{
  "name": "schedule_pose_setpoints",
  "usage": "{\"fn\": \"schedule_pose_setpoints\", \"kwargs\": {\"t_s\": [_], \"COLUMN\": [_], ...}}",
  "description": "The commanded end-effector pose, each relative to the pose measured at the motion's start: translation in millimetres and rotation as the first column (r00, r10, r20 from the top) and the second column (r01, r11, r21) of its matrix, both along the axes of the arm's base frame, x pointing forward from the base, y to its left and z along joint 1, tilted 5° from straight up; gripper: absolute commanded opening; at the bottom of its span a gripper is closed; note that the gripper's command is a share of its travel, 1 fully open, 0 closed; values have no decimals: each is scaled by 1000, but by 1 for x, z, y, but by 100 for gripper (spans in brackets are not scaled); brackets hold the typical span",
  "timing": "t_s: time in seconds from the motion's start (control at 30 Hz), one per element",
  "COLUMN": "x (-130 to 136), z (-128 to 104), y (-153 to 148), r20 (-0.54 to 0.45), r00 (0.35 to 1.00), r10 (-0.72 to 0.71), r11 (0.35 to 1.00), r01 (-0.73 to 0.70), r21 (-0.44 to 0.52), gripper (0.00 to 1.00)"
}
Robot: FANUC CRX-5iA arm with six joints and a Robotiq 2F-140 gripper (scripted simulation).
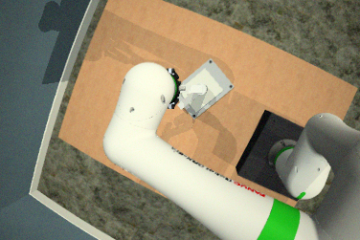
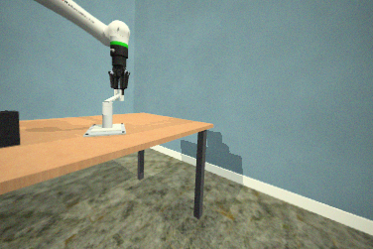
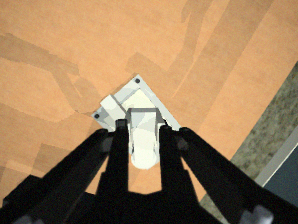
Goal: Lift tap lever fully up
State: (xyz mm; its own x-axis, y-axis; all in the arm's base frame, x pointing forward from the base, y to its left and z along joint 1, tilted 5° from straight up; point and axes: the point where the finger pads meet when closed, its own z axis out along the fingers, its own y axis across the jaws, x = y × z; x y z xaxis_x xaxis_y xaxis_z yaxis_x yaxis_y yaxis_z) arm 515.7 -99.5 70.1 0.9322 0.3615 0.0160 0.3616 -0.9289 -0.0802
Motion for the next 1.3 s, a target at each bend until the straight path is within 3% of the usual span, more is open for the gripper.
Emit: {"fn": "schedule_pose_setpoints", "kwargs": {"t_s": [0.0,0.87,0.9,1.27], "x": [0,0,0,0], "z": [0,0,0,0], "y": [0,0,0,0], "r20": [0,0,0,0], "r00": [1000,1000,1000,1000], "r10": [0,0,0,0], "r11": [1000,1000,1000,1000], "r01": [0,0,0,0], "r21": [0,0,0,0], "gripper": [0,0,40,40]}}
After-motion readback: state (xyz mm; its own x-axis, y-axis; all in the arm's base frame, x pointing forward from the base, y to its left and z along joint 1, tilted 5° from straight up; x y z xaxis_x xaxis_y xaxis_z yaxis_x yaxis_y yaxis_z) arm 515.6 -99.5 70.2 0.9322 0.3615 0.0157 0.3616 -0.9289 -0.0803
